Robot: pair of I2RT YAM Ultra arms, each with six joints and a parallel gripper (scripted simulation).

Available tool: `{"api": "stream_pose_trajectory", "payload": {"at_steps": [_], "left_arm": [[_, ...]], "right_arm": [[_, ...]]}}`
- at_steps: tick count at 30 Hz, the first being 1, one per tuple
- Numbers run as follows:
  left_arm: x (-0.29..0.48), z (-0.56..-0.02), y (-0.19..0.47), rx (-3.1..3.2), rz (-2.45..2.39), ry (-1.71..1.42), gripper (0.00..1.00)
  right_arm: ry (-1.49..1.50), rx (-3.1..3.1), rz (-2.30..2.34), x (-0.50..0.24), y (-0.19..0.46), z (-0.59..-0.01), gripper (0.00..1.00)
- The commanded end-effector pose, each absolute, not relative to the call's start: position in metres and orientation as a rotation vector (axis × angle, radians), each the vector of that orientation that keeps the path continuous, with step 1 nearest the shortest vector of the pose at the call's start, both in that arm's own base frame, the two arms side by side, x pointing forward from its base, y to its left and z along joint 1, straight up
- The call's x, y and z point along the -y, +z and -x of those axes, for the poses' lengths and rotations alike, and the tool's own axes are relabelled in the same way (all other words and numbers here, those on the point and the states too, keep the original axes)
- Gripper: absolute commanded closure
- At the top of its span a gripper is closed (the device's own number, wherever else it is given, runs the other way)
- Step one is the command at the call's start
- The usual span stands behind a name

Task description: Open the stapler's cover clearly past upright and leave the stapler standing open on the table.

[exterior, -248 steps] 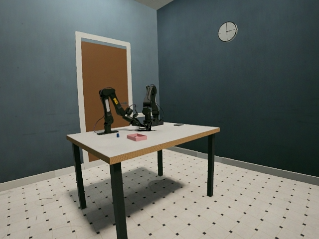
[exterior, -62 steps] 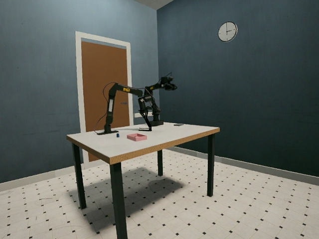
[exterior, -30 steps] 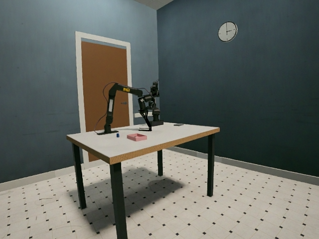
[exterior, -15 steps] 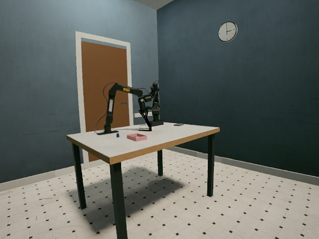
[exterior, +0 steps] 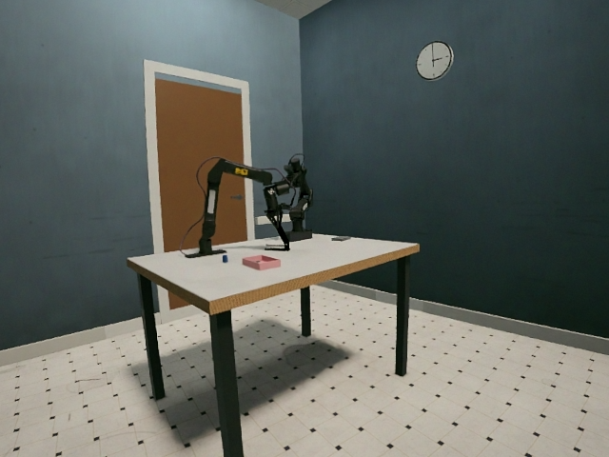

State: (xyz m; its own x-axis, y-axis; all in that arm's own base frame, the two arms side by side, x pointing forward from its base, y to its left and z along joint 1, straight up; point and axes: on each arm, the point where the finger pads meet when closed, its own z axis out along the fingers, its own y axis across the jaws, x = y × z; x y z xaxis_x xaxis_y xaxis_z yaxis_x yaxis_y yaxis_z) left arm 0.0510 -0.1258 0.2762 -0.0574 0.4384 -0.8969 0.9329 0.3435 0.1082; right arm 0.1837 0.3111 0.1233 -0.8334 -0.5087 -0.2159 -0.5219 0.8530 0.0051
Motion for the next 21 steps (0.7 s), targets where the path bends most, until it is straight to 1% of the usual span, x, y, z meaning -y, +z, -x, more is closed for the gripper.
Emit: {"api": "stream_pose_trajectory", "payload": {"at_steps": [1,7,9,10,21], "left_arm": [[0.126,-0.052,0.272,-1.665,-1.243,-0.661,0.43],[0.126,-0.052,0.272,-1.665,-1.243,-0.661,0.43],[0.126,-0.052,0.272,-1.665,-1.243,-0.661,0.43],[0.126,-0.052,0.272,-1.665,-1.243,-0.661,0.43],[0.126,-0.053,0.276,-1.667,-1.237,-0.658,0.43]], "right_arm": [[0.096,-2.833,0.802,-0.31,0.128,-0.181,0.78],[0.096,-2.833,0.802,-0.31,0.128,-0.181,0.78],[0.096,-2.833,0.802,-0.31,0.128,-0.181,0.56],[0.096,-2.833,0.802,-0.31,0.128,-0.181,0.54],[0.147,-2.792,0.797,-0.309,0.152,-0.184,0.54]]}}
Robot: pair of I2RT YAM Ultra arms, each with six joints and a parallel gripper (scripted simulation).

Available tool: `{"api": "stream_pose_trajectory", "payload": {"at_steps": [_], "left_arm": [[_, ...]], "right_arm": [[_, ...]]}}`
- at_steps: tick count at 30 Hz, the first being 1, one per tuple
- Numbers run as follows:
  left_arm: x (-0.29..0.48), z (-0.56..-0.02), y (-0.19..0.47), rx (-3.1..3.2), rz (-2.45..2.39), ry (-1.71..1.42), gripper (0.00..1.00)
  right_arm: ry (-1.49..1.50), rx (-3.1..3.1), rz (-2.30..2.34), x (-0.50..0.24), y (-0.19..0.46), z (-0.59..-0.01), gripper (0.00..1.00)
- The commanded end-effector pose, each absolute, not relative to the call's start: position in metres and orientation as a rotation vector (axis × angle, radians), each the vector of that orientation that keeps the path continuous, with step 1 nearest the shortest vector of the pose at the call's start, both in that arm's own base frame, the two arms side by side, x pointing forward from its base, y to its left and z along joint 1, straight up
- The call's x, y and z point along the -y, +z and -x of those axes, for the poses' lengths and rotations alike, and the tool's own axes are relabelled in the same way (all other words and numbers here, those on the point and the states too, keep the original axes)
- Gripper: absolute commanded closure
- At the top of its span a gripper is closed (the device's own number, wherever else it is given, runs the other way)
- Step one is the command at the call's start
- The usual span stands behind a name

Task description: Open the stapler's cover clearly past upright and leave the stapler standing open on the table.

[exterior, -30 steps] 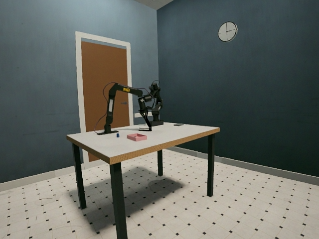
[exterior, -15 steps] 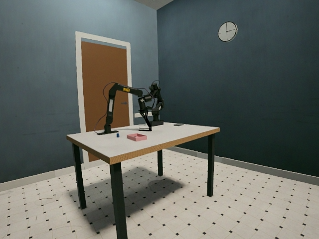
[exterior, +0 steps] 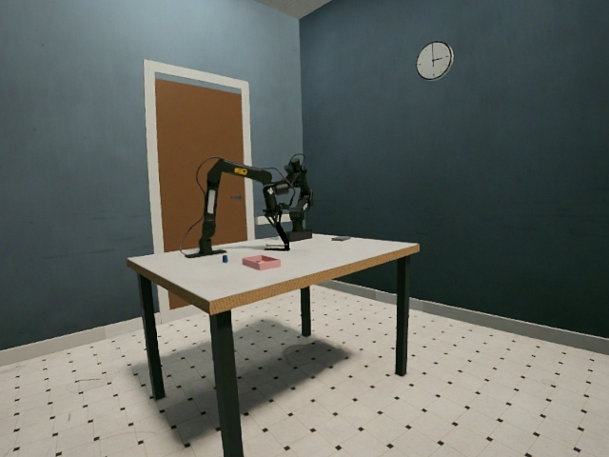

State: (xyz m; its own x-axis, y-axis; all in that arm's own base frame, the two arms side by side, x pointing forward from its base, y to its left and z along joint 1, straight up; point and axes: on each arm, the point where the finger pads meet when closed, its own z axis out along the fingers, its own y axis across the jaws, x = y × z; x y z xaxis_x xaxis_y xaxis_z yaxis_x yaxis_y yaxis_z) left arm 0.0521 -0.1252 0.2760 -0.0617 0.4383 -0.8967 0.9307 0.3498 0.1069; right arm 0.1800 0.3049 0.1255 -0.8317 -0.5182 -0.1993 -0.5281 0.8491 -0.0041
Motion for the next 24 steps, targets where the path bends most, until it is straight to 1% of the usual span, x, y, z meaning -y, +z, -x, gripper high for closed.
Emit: {"api": "stream_pose_trajectory", "payload": {"at_steps": [1,11,19,24], "left_arm": [[0.126,-0.053,0.276,-1.667,-1.237,-0.658,0.43],[0.126,-0.053,0.276,-1.667,-1.237,-0.658,0.43],[0.126,-0.053,0.276,-1.667,-1.237,-0.658,0.43],[0.126,-0.053,0.276,-1.667,-1.237,-0.658,0.43]], "right_arm": [[0.147,-2.792,0.797,-0.309,0.152,-0.184,0.54],[0.139,-2.798,0.795,-0.311,0.164,-0.177,0.54],[0.089,-2.819,0.803,-0.308,0.196,-0.17,0.54],[0.104,-2.84,0.797,-0.304,0.197,-0.171,0.54]]}}
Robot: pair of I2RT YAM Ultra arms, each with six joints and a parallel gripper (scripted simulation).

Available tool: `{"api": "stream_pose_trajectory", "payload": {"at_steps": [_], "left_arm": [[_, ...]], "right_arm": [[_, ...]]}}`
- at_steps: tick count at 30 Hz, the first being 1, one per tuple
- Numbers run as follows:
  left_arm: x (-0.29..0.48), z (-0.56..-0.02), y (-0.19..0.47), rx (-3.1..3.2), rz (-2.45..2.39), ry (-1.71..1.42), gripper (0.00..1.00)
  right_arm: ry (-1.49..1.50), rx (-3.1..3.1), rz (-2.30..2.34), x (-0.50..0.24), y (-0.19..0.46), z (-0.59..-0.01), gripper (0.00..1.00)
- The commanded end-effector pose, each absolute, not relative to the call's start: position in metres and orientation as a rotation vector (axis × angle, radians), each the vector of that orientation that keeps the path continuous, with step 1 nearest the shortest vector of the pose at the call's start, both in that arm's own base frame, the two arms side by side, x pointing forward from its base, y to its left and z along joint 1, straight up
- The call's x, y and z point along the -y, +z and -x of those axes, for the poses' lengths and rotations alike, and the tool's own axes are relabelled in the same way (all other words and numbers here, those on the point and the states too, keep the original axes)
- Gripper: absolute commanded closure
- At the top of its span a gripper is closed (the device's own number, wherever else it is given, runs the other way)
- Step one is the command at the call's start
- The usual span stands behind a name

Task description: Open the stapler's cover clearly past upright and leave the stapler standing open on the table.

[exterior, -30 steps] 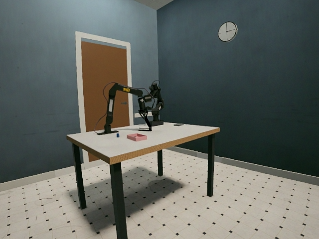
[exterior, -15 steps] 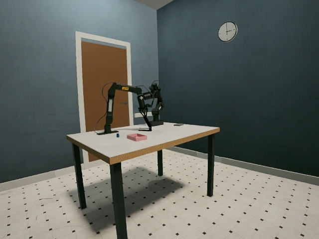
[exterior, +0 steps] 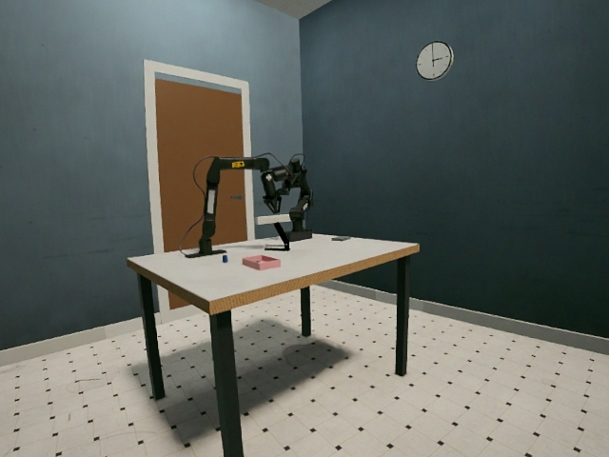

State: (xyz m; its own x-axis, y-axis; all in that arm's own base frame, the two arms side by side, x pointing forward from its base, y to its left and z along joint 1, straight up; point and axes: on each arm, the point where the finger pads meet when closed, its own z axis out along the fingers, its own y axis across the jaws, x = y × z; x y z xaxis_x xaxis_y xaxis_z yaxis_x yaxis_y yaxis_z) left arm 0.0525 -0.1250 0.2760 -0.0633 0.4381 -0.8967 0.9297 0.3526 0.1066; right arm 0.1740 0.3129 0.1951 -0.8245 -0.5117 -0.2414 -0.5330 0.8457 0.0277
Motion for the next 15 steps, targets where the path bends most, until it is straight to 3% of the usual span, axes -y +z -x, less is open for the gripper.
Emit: {"api": "stream_pose_trajectory", "payload": {"at_steps": [1,3,15], "left_arm": [[0.126,-0.053,0.276,-1.667,-1.237,-0.658,0.43],[0.126,-0.053,0.276,-1.667,-1.237,-0.658,0.43],[0.126,-0.053,0.276,-1.667,-1.237,-0.658,0.43]], "right_arm": [[0.104,-2.84,0.797,-0.304,0.197,-0.171,0.54],[0.099,-2.821,0.805,-0.305,0.197,-0.174,0.5],[0.272,-2.336,1.017,-0.388,0.196,-0.172,0.5]]}}
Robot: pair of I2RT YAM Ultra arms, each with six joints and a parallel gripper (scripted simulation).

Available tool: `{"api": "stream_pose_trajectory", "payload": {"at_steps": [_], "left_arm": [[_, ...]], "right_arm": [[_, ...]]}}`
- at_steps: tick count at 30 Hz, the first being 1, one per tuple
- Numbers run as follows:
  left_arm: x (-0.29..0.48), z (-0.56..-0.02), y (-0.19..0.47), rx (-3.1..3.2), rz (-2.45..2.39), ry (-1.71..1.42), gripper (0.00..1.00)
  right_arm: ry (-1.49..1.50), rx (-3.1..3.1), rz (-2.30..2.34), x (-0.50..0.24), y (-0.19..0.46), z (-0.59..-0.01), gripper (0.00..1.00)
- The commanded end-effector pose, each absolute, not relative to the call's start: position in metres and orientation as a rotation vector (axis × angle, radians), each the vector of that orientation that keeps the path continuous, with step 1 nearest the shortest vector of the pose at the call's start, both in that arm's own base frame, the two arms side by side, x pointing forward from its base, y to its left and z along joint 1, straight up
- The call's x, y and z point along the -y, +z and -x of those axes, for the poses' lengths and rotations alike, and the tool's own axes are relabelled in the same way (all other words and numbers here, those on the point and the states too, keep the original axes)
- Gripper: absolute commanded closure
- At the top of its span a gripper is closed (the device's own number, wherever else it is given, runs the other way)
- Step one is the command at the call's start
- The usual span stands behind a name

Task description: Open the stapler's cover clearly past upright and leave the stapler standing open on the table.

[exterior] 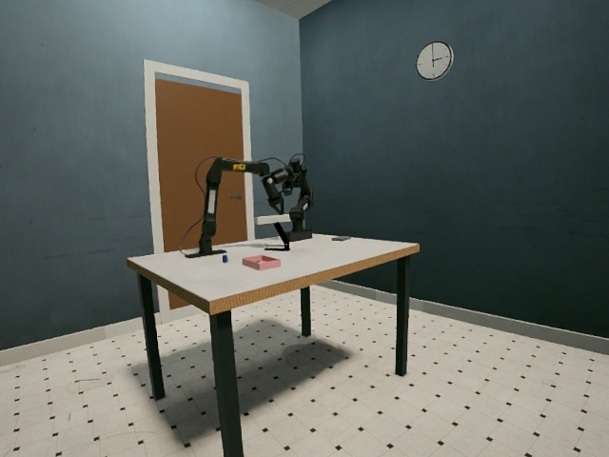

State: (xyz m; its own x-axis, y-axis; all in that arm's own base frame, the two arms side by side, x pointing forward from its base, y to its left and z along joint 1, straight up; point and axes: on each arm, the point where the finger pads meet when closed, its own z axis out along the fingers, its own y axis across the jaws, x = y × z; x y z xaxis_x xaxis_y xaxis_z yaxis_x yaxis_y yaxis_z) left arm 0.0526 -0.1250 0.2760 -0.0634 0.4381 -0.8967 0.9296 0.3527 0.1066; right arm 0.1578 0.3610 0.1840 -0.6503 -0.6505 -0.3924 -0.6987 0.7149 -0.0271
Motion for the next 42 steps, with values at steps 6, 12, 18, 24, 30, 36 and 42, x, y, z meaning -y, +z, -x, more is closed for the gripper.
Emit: {"api": "stream_pose_trajectory", "payload": {"at_steps": [6,12,18,24,30,36,42], "left_arm": [[0.126,-0.053,0.276,-1.667,-1.237,-0.658,0.43],[0.126,-0.053,0.276,-1.667,-1.237,-0.658,0.43],[0.126,-0.053,0.276,-1.667,-1.237,-0.658,0.43],[0.126,-0.053,0.276,-1.667,-1.237,-0.658,0.43],[0.126,-0.053,0.276,-1.667,-1.237,-0.658,0.43],[0.126,-0.053,0.276,-1.667,-1.237,-0.658,0.43],[0.126,-0.053,0.276,-1.667,-1.237,-0.658,0.43]], "right_arm": [[0.312,-2.205,0.994,-0.406,0.189,-0.168,0.5],[0.36,-2.046,0.95,-0.419,0.176,-0.158,0.5],[0.404,-1.921,0.895,-0.419,0.167,-0.145,0.5],[0.446,-1.833,0.831,-0.414,0.167,-0.137,0.5],[0.523,-1.713,0.718,-0.393,0.165,-0.121,0.5],[0.585,-1.636,0.633,-0.361,0.158,-0.106,0.5],[0.586,-1.599,0.562,-0.327,0.153,-0.104,0.5]]}}
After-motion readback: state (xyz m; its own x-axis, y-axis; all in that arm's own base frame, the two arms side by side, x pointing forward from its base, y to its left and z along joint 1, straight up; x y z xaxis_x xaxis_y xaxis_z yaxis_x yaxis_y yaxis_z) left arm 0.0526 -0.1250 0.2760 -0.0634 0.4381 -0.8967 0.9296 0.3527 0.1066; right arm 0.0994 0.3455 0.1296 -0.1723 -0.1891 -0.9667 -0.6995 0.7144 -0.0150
